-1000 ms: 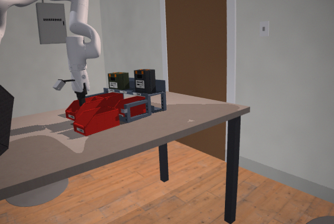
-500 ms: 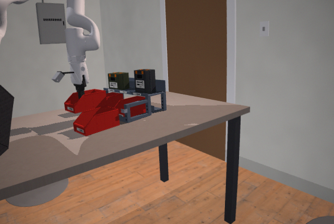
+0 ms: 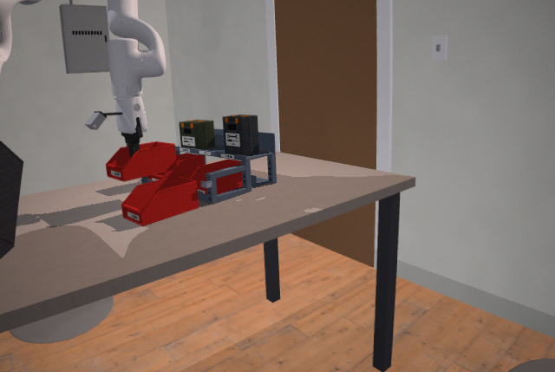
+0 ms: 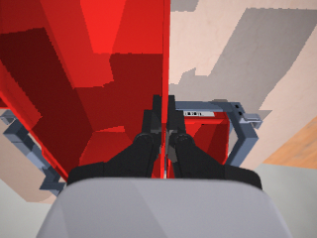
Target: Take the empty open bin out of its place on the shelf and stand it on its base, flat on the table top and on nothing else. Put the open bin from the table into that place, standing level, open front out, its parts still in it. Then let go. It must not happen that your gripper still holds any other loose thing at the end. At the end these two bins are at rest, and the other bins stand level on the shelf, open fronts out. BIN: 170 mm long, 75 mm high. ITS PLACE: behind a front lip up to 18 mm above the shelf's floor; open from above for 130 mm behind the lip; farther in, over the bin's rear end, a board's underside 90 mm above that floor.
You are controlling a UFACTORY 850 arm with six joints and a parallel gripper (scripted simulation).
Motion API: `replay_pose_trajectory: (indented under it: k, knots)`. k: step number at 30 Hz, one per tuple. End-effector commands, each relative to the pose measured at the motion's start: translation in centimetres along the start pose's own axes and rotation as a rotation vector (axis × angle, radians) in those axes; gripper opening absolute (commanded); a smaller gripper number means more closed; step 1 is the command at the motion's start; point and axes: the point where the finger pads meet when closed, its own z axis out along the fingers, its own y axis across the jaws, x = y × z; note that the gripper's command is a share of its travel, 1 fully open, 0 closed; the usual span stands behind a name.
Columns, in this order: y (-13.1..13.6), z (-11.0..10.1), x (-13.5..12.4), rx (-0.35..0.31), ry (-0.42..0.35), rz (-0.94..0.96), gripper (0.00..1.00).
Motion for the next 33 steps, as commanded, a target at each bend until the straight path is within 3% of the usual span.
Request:
replay_pose_trajectory:
  k: [1,18,27,29,33]
  knots:
    - [0.0,-0.2,-0.1,0.0,-0.001,0.0,0.0]
    - [0.4,-0.2,0.0,0.0,-0.001,0.0,0.0]
    - [6.3,-0.2,1.4,0.0,-0.001,0.0,0.0]
    - [6.3,-0.2,1.4,0.0,-0.001,0.0,0.0]
    - [9.6,-0.2,2.2,0.0,-0.001,0.0,0.0]
